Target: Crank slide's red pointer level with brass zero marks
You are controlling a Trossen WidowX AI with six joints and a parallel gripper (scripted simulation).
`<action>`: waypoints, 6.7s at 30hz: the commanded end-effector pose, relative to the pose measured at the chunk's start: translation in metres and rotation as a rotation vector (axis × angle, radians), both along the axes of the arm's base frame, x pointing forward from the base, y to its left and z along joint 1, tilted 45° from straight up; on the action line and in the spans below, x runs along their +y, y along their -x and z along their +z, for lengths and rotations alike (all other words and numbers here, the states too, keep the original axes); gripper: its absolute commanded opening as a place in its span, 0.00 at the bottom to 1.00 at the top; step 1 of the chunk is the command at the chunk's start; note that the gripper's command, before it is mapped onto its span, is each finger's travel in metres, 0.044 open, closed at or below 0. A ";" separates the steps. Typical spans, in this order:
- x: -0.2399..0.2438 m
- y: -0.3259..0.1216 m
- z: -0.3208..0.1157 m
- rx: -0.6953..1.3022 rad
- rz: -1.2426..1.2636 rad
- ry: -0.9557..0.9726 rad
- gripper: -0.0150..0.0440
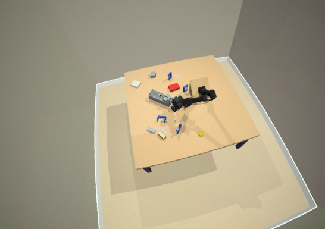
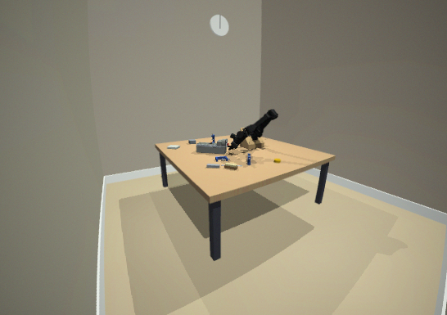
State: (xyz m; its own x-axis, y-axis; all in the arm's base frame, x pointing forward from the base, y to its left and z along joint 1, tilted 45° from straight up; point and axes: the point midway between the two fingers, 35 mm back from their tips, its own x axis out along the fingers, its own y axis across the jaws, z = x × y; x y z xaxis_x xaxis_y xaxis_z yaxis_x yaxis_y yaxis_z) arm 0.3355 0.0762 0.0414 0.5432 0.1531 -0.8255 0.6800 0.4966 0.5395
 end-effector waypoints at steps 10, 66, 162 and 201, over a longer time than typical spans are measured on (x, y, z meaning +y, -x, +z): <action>0.000 -0.001 0.002 -0.004 -0.004 -0.003 0.25; 0.001 -0.001 0.002 -0.004 -0.004 -0.003 0.25; 0.001 0.000 0.000 -0.001 0.000 -0.002 0.30; -0.082 -0.001 0.077 0.008 -0.004 0.008 1.00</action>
State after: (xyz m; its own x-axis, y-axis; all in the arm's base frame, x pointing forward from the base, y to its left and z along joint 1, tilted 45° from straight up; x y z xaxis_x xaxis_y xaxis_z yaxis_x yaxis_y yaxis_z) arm 0.3351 0.0083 0.0999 0.5253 0.1437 -0.8387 0.6953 0.4957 0.5204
